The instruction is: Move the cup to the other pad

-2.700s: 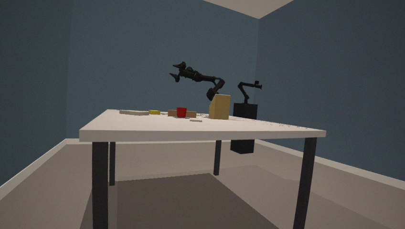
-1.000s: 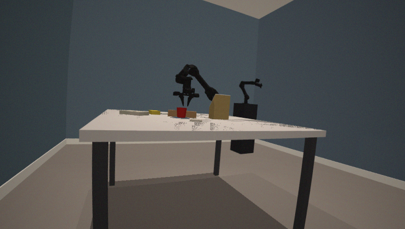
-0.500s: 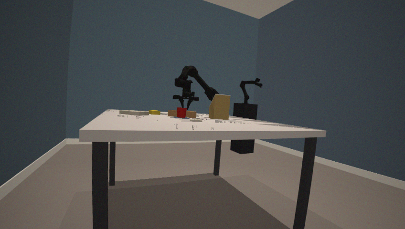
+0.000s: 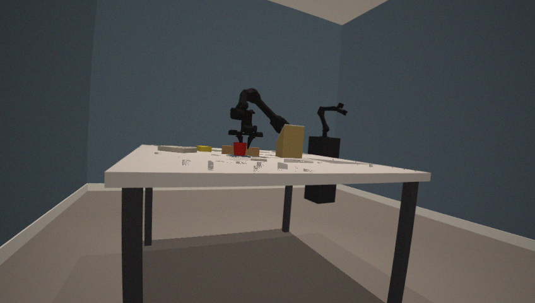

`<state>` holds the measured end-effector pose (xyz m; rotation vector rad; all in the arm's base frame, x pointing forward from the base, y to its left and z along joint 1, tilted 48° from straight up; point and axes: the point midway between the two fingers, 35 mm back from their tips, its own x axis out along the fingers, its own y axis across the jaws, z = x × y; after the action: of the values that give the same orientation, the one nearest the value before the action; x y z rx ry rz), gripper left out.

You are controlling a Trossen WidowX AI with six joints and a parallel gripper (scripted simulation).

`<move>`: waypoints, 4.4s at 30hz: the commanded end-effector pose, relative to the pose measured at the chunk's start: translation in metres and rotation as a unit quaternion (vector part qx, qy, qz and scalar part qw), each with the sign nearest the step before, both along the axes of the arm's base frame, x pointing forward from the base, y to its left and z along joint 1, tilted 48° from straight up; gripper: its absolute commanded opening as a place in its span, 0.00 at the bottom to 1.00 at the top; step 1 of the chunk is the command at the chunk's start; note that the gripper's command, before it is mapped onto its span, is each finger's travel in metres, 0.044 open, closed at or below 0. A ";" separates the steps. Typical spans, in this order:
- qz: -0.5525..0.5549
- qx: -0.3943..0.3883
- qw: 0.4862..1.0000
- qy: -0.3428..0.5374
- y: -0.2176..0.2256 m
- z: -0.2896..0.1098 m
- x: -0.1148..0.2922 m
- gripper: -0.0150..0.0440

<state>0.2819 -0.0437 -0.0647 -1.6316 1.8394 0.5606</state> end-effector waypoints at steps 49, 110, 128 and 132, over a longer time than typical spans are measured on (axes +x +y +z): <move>0.003 -0.001 1.000 0.006 0.059 0.047 -0.005 0.25; 0.003 -0.002 1.000 0.008 0.018 0.091 -0.032 0.25; 0.003 -0.003 1.000 0.009 -0.002 0.115 -0.044 0.25; 0.003 -0.003 1.000 0.009 -0.006 0.120 -0.047 0.25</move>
<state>0.2381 -0.0461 0.0506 -1.6347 1.8531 0.5753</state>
